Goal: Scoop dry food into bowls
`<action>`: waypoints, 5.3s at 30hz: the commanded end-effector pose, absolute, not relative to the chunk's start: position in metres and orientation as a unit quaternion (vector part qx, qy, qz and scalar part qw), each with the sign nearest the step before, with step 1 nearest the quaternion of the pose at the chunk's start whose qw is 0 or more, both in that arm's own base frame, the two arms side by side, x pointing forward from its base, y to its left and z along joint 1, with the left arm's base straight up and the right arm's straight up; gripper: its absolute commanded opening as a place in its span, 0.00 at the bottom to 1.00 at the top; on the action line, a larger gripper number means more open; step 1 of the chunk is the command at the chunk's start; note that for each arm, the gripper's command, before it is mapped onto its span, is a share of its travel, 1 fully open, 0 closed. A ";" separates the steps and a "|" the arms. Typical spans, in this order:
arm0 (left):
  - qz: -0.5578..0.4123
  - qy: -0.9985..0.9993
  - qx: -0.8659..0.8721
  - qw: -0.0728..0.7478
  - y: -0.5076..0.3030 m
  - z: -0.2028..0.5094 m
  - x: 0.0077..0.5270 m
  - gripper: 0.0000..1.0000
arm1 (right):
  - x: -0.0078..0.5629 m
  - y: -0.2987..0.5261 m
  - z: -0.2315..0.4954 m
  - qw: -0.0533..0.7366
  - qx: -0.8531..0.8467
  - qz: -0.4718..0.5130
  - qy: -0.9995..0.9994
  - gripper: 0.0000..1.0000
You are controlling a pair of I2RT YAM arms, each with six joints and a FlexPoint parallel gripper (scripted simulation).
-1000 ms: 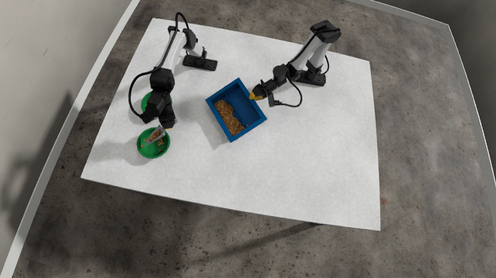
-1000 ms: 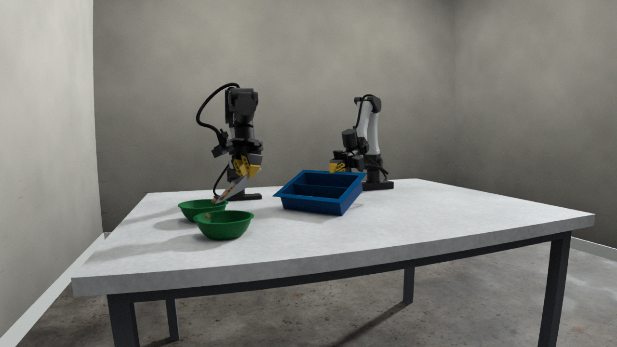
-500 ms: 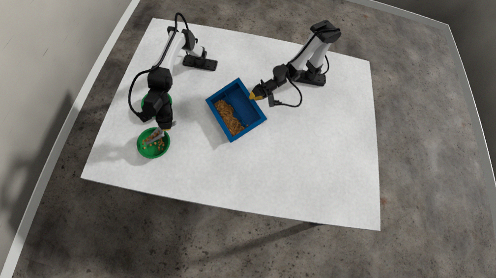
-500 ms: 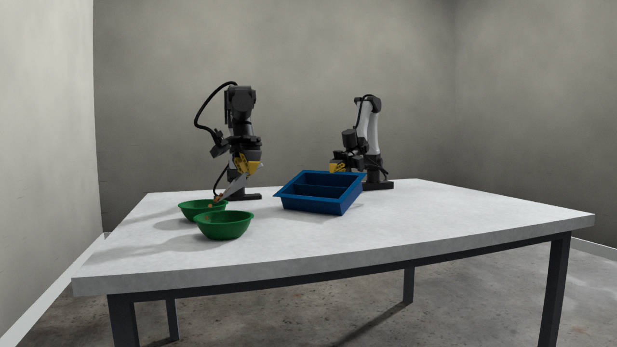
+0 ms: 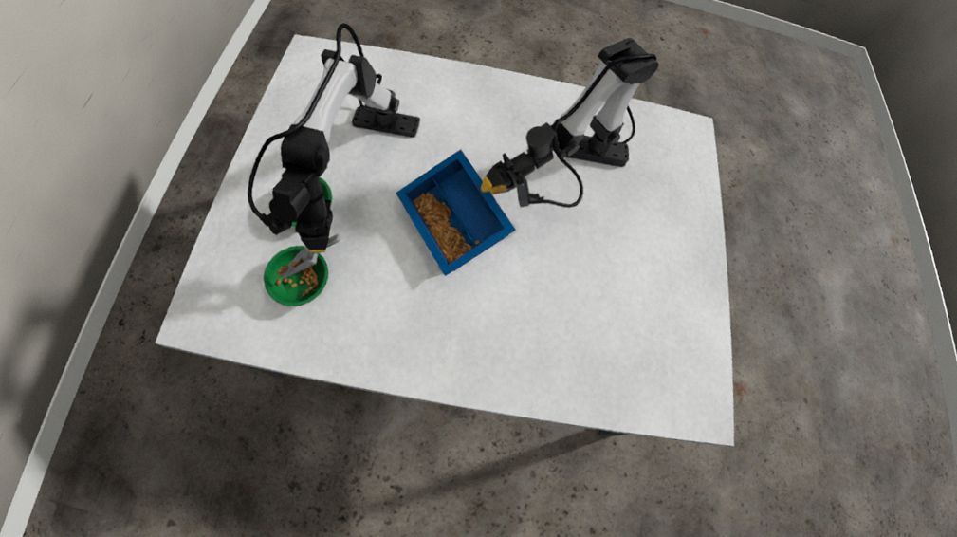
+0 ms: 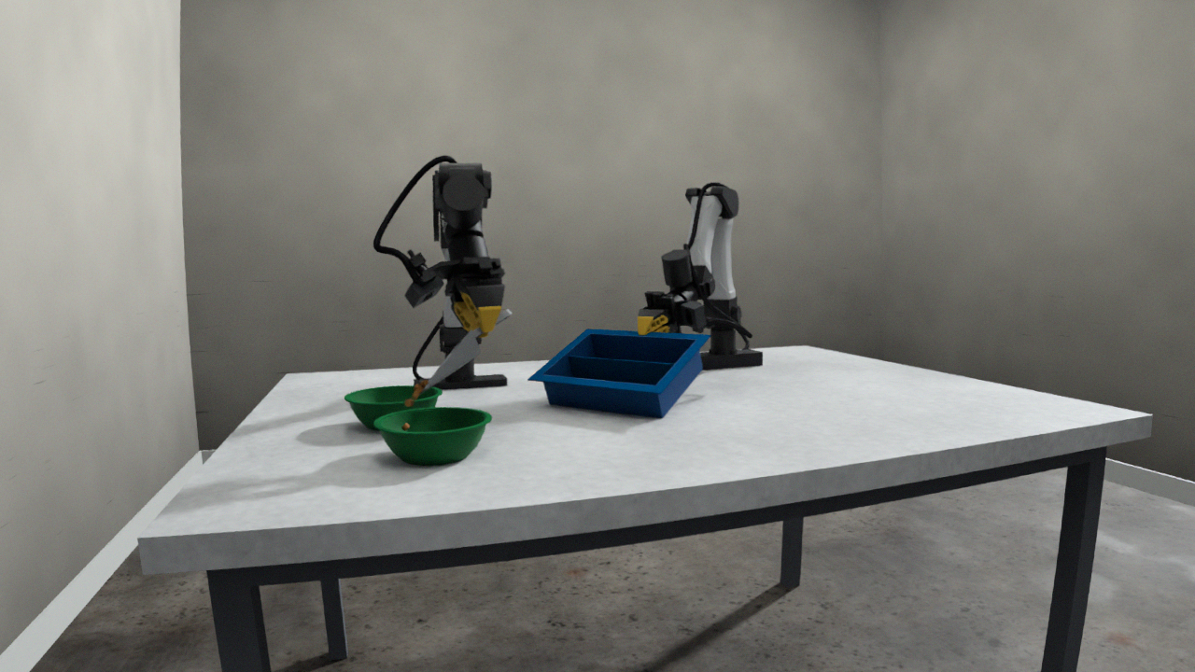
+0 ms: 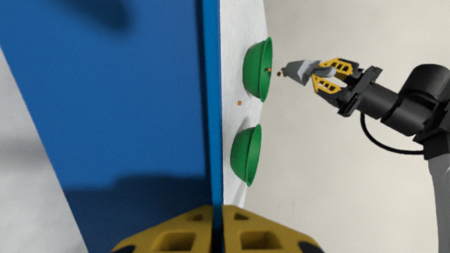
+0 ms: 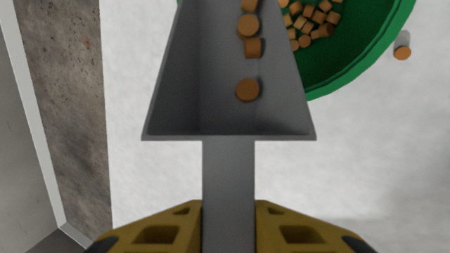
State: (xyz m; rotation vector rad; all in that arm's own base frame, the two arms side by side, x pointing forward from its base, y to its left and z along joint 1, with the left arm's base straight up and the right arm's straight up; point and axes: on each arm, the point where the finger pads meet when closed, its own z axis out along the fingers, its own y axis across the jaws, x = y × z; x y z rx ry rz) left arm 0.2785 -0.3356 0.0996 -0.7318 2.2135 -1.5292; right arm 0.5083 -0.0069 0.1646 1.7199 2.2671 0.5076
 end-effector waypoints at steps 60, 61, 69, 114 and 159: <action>-0.573 0.762 -0.237 0.186 -0.346 0.128 0.281 0.00 | 0.498 -0.003 0.175 0.145 0.552 0.149 0.808 0.00; -0.573 0.762 -0.237 0.186 -0.346 0.128 0.281 0.00 | 0.497 -0.003 0.177 0.153 0.537 0.143 0.817 0.00; -0.573 0.762 -0.237 0.186 -0.346 0.128 0.281 0.00 | 0.493 -0.003 0.167 0.174 0.464 0.102 0.862 0.00; -0.573 0.762 -0.237 0.186 -0.346 0.128 0.281 0.00 | 0.455 -0.032 0.128 0.257 0.202 -0.037 0.944 0.00; -0.565 0.768 -0.240 0.184 -0.334 0.119 0.278 0.00 | 0.460 -0.023 0.113 0.327 0.175 -0.150 0.916 0.00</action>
